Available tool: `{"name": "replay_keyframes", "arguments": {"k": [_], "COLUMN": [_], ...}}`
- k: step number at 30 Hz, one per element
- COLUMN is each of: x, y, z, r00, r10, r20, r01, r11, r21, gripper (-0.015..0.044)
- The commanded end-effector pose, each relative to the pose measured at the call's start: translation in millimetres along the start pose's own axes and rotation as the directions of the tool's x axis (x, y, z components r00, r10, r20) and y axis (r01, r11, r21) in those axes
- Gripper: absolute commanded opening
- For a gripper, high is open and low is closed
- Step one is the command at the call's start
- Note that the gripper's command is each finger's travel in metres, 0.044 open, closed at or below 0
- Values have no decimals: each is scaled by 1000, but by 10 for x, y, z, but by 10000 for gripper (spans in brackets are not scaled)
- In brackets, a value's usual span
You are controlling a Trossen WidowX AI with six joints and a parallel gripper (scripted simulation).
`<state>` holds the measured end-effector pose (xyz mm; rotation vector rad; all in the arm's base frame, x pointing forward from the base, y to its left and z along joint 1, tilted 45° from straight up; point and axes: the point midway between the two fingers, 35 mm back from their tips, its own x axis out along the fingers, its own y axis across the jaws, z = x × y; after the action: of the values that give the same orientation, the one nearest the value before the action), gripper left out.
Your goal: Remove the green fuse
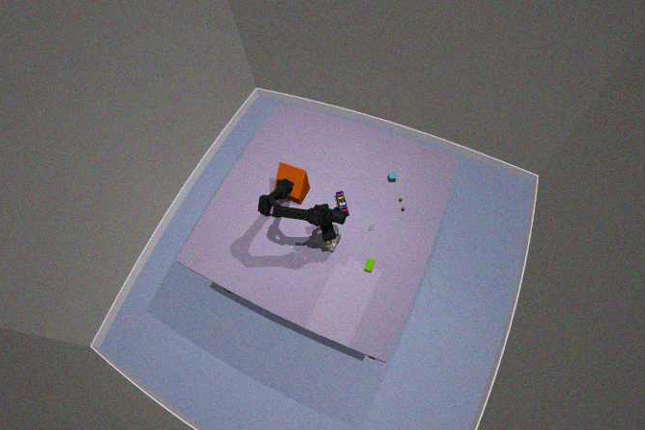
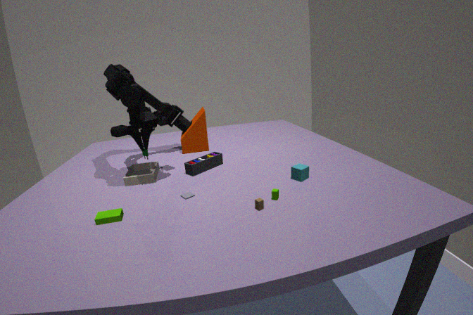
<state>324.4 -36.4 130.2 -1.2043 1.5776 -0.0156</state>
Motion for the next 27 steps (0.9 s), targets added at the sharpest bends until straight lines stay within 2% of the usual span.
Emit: {"name": "replay_keyframes", "arguments": {"k": [1, 27], "x": [-3, 325], "y": [-150, -156], "z": [-204, -206], "r00": [1000, 1000], "r10": [-9, -10], "r20": [-11, -11], "r01": [9, 10], "r11": [1000, 1000], "r21": [-4, -4], "gripper": [0, 0]}}
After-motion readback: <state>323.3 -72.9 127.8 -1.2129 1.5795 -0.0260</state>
